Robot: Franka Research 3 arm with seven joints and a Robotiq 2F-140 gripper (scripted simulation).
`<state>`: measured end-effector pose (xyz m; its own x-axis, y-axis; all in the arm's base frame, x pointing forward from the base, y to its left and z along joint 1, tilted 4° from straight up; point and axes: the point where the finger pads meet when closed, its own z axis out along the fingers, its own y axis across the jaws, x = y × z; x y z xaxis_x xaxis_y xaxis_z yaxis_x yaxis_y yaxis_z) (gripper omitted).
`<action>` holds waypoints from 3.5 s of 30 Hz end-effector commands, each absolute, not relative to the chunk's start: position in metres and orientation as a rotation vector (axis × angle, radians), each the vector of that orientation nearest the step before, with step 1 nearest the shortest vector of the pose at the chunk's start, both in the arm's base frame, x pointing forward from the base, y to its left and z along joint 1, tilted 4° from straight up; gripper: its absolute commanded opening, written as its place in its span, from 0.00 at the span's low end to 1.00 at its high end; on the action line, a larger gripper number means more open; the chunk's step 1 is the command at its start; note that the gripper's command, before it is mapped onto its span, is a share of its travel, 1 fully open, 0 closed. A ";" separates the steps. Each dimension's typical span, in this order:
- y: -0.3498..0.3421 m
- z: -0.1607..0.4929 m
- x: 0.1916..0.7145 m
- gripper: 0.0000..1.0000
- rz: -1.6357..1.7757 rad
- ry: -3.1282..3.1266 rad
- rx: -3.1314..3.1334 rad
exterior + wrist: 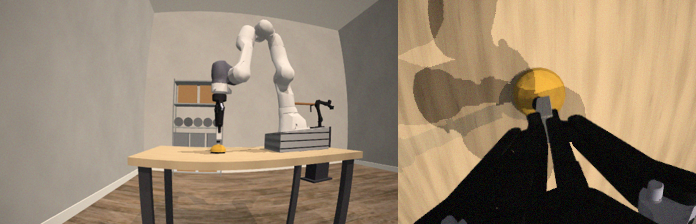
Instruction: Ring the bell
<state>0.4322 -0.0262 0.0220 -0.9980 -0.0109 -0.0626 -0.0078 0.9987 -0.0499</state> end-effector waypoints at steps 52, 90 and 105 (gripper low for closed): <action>-0.028 0.021 0.431 0.00 -0.077 3.080 -0.009; -0.028 0.011 0.431 0.00 -0.077 3.080 -0.009; -0.028 0.011 0.431 0.00 -0.077 3.080 -0.009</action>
<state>0.4297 -0.0274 0.0111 -0.9983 -0.0122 -0.0566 -0.0094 0.9987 -0.0501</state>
